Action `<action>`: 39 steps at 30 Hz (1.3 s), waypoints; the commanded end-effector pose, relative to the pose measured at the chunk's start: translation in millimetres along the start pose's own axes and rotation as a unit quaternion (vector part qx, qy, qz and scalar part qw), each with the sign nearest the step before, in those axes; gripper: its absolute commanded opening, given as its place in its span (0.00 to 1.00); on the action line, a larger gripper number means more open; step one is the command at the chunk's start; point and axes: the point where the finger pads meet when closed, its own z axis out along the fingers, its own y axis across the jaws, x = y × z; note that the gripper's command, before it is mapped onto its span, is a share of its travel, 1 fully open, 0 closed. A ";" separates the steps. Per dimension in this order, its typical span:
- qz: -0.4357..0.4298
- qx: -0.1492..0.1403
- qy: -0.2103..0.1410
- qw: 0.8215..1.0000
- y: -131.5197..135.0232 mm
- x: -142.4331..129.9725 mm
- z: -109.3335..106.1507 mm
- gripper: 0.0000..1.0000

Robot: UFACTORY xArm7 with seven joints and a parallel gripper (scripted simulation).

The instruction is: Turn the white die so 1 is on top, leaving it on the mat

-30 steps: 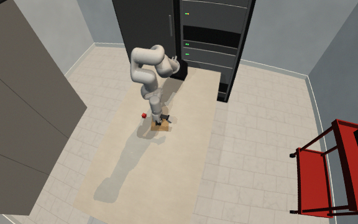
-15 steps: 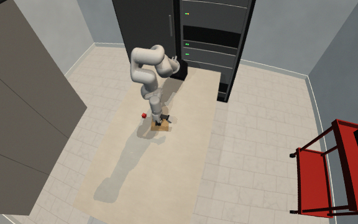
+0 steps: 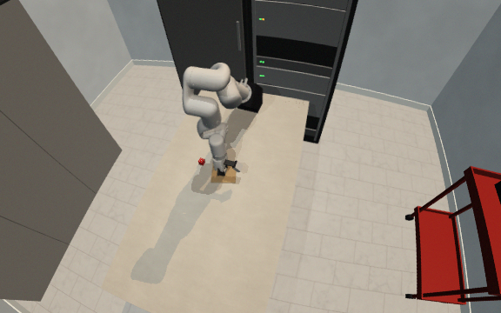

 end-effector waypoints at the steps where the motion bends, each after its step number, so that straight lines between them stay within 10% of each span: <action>1: 0.000 -0.001 0.000 1.000 0.4 -0.1 -0.4 0.47; 39: 0.000 -0.001 0.000 1.000 0.4 -0.1 -66.0 0.47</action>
